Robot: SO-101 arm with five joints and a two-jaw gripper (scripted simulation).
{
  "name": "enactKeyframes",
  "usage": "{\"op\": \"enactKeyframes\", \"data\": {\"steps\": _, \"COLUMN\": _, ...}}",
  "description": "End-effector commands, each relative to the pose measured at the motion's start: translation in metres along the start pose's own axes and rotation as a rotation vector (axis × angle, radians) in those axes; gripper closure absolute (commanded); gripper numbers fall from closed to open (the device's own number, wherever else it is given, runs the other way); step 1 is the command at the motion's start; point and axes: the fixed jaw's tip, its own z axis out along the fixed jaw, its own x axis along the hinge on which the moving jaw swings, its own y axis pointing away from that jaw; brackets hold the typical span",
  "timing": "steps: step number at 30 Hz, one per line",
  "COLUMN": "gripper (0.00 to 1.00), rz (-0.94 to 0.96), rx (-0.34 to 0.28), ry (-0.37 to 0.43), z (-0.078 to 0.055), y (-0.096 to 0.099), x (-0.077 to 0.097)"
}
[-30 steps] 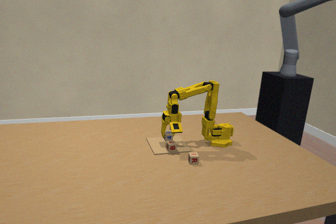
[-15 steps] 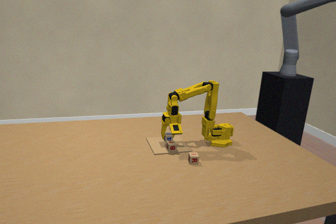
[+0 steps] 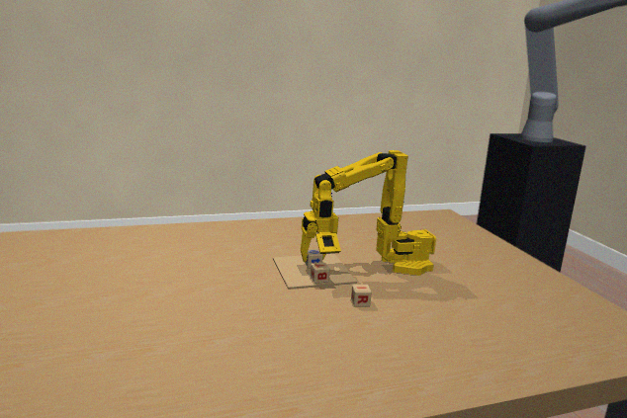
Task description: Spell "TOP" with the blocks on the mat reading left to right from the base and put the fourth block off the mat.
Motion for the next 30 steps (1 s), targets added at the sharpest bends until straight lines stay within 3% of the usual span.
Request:
{"op": "enactKeyframes", "data": {"steps": 1, "gripper": 1.0, "rz": 0.001, "rx": 0.088, "ry": 0.0, "z": -0.0107, "y": -0.0127, "x": 0.0005}}
{"op": "enactKeyframes", "data": {"steps": 16, "gripper": 1.0, "rz": 0.001, "rx": 0.088, "ry": 0.0, "z": -0.0055, "y": -0.0131, "x": 0.0005}}
{"op": "enactKeyframes", "data": {"steps": 25, "gripper": 0.85, "rz": 0.001, "rx": 0.088, "ry": 0.0, "z": -0.0055, "y": -0.0131, "x": 0.0005}}
{"op": "enactKeyframes", "data": {"steps": 30, "gripper": 0.83, "rz": 0.001, "rx": 0.088, "ry": 0.0, "z": -0.0055, "y": -0.0131, "x": 0.0005}}
